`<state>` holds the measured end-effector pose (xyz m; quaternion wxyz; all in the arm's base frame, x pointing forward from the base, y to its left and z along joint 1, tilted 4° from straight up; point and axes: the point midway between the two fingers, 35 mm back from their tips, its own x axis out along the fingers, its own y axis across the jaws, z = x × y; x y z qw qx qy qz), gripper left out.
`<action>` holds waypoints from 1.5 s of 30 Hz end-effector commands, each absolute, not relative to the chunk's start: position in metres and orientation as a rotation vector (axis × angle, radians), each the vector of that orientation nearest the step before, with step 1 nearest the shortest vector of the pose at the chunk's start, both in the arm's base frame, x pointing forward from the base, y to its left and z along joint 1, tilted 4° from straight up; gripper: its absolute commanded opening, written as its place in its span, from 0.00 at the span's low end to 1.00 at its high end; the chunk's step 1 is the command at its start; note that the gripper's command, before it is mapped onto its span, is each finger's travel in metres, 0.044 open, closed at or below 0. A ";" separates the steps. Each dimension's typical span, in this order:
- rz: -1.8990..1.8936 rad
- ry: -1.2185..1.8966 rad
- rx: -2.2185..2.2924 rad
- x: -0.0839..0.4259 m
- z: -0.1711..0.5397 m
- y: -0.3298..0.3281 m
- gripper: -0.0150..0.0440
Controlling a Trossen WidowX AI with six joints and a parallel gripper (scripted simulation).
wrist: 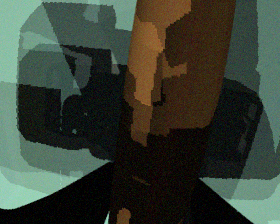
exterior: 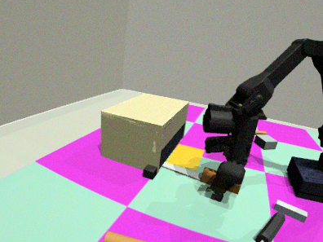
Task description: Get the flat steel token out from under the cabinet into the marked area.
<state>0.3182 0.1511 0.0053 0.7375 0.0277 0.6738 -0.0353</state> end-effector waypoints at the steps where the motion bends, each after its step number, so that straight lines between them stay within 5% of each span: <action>1: -0.074 1.478 0.060 0.325 0.006 0.150 0.25; 45: -0.074 1.474 0.060 0.372 0.012 0.146 0.25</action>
